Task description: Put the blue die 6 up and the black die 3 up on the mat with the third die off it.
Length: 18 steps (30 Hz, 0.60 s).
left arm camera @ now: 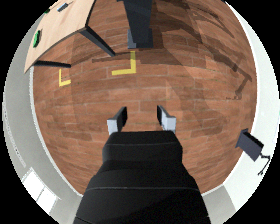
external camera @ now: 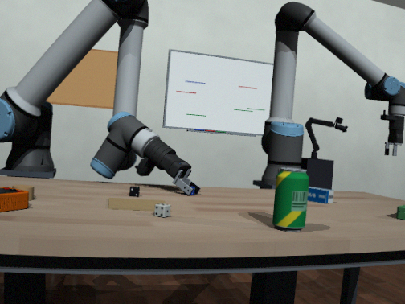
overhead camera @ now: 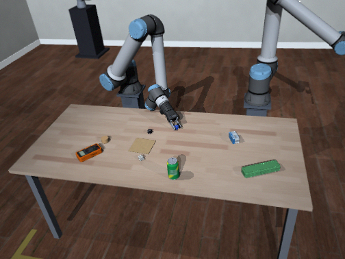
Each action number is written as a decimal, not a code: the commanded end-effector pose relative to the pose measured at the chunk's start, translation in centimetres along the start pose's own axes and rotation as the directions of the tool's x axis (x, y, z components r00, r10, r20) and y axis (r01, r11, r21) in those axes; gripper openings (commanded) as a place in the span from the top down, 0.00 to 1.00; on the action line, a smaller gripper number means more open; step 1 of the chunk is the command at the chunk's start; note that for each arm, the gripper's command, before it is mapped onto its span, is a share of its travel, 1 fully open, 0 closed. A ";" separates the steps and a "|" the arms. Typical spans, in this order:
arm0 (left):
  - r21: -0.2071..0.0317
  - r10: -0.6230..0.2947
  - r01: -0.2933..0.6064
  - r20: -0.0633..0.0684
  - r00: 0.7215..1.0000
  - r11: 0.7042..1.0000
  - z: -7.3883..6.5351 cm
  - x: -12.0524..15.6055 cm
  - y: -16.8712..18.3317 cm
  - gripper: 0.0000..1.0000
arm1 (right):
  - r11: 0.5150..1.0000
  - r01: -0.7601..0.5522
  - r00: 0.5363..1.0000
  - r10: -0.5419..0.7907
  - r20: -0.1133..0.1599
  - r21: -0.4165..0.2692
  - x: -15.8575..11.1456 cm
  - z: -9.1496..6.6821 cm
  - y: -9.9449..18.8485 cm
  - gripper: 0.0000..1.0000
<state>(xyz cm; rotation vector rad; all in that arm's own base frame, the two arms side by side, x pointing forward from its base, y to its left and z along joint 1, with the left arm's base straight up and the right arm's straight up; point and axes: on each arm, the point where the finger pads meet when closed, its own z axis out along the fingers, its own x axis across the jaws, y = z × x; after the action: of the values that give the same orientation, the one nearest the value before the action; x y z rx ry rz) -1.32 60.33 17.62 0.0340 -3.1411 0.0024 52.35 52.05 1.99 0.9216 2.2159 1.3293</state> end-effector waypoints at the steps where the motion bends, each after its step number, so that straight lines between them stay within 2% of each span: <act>1: -0.002 0.000 0.000 0.000 1.000 1.000 -0.1 0.0 0.1 0.00 | 1.000 0.000 1.000 0.000 0.000 -0.001 0.0 0.0 0.1 0.21; 10: -0.002 0.000 0.000 0.000 1.000 1.000 -0.1 0.0 0.1 0.00 | 1.000 0.000 1.000 0.000 0.000 -0.001 0.0 -0.3 0.1 0.21; 18: -0.002 0.000 0.000 0.000 1.000 1.000 -0.1 0.0 0.1 0.00 | 1.000 0.000 1.000 0.000 0.000 -0.001 0.0 -2.9 0.1 0.21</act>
<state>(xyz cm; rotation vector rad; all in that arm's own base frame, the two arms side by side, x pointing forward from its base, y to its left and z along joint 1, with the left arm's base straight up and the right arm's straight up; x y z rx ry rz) -1.32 60.33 17.62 0.0340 -3.1411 0.0024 51.49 51.18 2.65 0.9216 2.2158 1.3294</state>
